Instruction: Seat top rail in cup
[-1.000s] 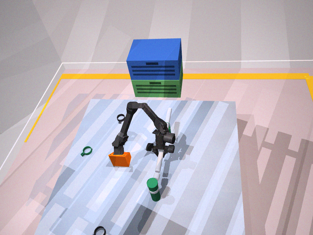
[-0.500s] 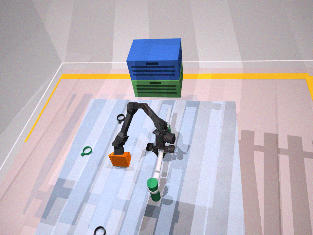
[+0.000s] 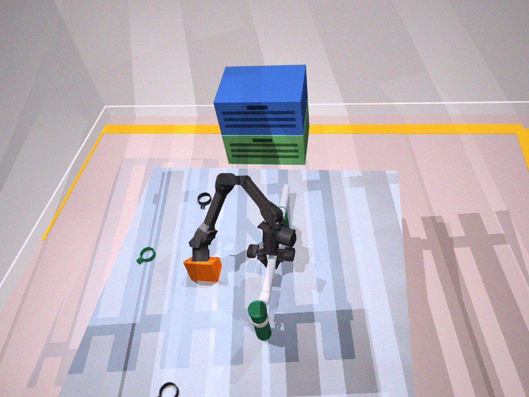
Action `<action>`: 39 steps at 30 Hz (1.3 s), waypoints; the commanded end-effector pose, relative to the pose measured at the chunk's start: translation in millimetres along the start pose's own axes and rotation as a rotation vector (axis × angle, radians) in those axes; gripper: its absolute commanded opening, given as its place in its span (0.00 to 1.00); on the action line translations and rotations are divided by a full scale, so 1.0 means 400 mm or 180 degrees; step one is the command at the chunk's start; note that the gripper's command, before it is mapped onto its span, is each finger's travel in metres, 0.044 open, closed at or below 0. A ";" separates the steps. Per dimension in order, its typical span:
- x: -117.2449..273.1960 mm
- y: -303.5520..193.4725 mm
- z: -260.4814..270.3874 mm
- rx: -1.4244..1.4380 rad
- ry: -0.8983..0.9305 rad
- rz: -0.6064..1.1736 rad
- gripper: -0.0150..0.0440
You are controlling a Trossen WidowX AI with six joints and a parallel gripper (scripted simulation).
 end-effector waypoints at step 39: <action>0.000 -0.022 0.006 -0.0020 0.0013 0.0029 0.25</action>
Point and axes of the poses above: the point midway between the two fingers, 35 mm back from their tips, its own x axis back along the fingers, its own z axis across the jaws, y = z × x, the point moved 3 cm from there along x, back along the fingers, and after that the axes turned 1 degree about x, right-handed, at the moved point
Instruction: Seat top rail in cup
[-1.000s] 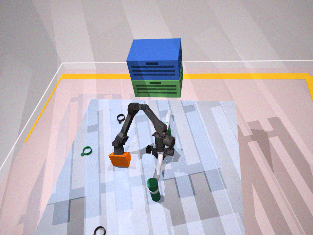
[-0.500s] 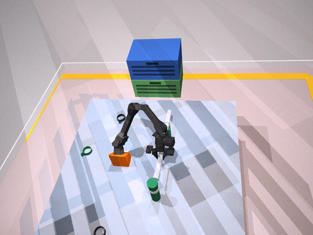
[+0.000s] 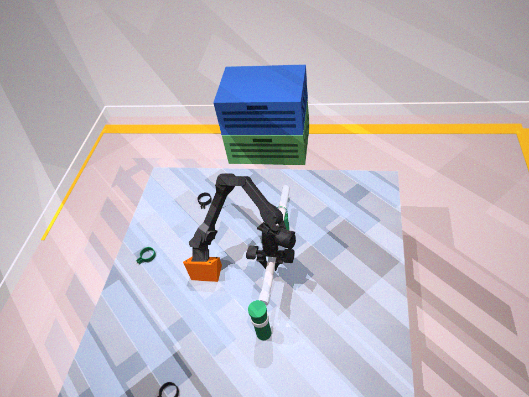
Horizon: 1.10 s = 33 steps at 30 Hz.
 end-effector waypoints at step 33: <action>0.006 -0.009 0.004 -0.0004 0.0007 -0.0002 0.25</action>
Point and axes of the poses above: the point midway between the two fingers, 35 mm back from their tips, its own x axis back along the fingers, its own z axis across the jaws, y = z × x, the point moved 3 cm from there along x, back along the fingers, and after that the axes turned 1 degree about x, right-handed, at the moved point
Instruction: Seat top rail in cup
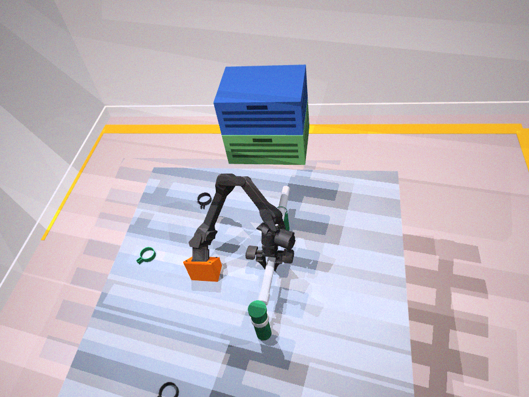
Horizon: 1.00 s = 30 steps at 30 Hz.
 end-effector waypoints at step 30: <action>-0.002 -0.036 0.001 0.0000 -0.0001 0.0003 0.25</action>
Point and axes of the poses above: the point midway between the two fingers, 35 mm back from their tips, its own x axis back along the fingers, its own z axis across the jaws, y = z × x, the point moved 3 cm from there along x, back along the fingers, and after that the axes turned 1 degree about x, right-handed, at the moved point
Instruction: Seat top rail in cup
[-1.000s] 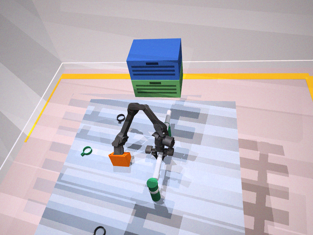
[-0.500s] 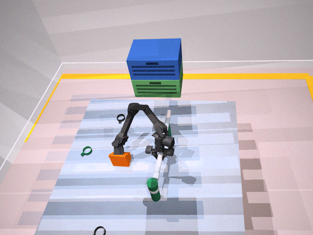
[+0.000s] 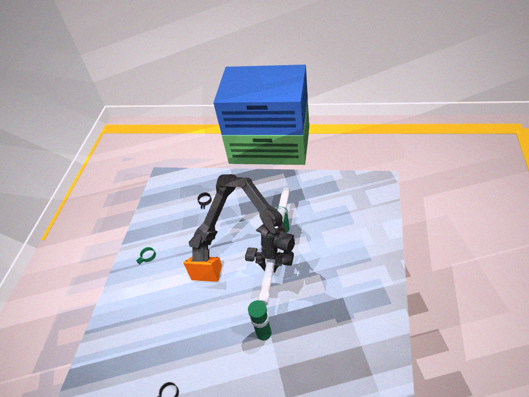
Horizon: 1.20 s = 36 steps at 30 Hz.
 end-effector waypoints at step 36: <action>0.002 -0.071 -0.004 0.0002 -0.0021 0.0045 0.25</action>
Point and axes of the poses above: the point midway between the two fingers, 35 mm back from their tips, its own x axis back along the fingers, its own z axis across the jaws, y = z × x, the point moved 3 cm from there along x, back along the fingers, and after that the axes turned 1 degree about x, right-handed, at the moved point
